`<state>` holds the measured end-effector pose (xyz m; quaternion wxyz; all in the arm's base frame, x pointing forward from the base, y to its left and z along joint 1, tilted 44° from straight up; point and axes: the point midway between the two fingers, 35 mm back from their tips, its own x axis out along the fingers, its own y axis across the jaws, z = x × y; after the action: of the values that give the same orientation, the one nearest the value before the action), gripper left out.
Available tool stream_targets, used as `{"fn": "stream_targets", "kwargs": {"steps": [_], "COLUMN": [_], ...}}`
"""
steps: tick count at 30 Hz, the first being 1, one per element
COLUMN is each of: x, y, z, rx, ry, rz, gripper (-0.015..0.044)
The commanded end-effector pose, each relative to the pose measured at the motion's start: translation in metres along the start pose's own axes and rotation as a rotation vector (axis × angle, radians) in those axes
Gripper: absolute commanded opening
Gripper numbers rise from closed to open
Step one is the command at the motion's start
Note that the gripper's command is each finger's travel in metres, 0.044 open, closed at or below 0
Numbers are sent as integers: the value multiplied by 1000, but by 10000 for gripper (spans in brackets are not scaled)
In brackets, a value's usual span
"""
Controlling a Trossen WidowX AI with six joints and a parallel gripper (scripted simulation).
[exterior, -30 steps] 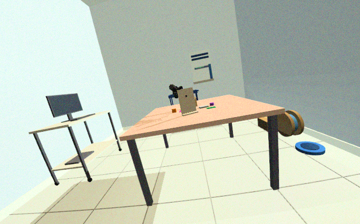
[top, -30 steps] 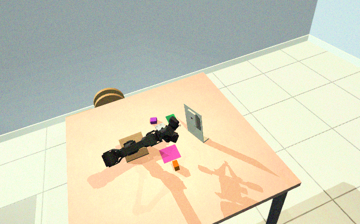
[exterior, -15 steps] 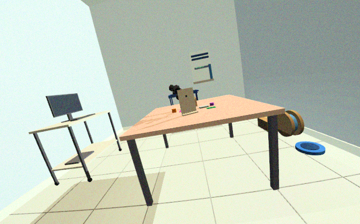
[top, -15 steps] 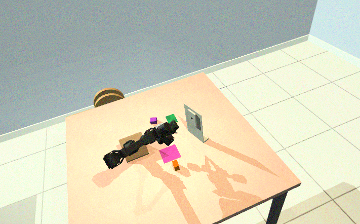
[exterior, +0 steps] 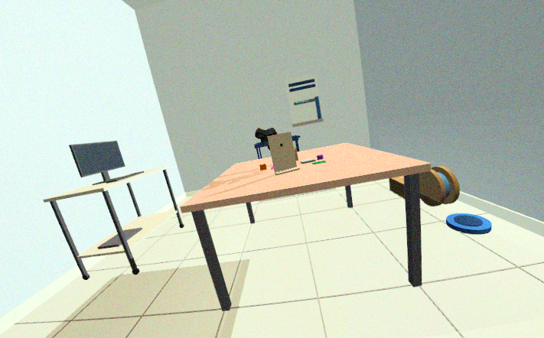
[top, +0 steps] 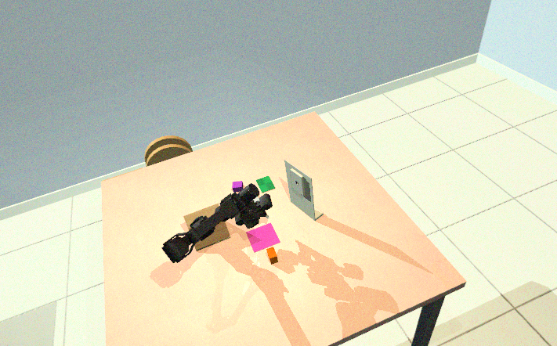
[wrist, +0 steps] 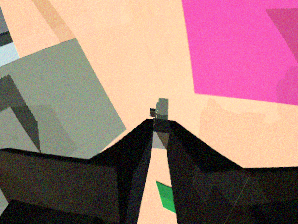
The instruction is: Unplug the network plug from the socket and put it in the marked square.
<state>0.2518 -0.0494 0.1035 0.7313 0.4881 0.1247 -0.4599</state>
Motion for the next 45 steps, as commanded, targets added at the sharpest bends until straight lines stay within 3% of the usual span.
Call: {"fn": "stream_targets", "kwargs": {"steps": [1, 15, 45], "x": [-1, -15, 7], "y": [-9, -24, -37], "z": [6, 33, 35], "rx": [23, 104, 111], "ry": [-78, -355, -351], "rz": [-14, 46, 34], "gripper": [0, 0, 0]}}
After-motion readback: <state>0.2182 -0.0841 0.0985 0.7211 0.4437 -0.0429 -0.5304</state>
